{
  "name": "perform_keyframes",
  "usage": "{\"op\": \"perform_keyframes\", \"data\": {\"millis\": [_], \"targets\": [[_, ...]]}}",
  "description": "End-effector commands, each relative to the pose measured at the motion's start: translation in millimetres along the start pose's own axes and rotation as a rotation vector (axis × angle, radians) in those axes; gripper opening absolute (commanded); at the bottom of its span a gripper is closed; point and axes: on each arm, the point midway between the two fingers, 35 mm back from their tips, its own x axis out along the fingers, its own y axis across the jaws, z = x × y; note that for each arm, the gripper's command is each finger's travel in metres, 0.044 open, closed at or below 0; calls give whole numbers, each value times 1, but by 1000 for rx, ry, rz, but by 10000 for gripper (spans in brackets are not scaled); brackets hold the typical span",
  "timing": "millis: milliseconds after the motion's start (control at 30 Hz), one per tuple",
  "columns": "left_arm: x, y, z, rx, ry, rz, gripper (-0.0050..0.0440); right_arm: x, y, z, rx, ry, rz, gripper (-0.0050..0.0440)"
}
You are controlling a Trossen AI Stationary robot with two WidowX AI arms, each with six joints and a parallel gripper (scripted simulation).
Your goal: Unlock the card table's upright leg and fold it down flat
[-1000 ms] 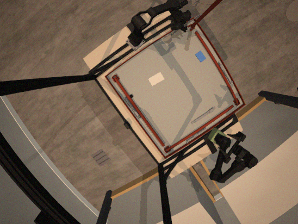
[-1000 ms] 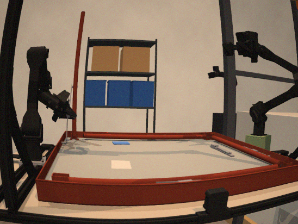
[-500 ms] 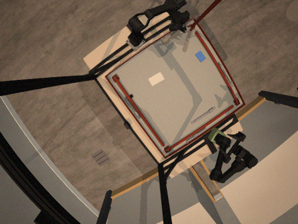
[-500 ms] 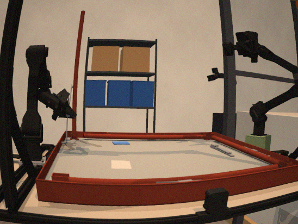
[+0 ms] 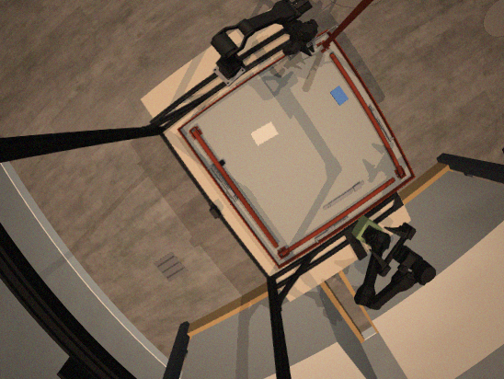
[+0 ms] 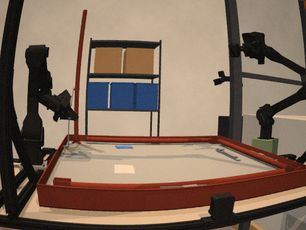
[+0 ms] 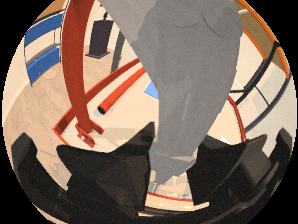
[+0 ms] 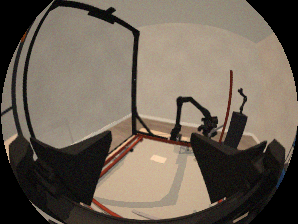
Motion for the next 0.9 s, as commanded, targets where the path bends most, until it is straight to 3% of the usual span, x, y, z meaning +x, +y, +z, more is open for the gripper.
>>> {"op": "perform_keyframes", "data": {"millis": [0,867], "targets": [[-1,-3,0,38,-10,15,0,0,1,0,-4,0,3,400],[-7,-21,-3,176,-63,74,0,0,1,0,-4,0,3,400]]}}
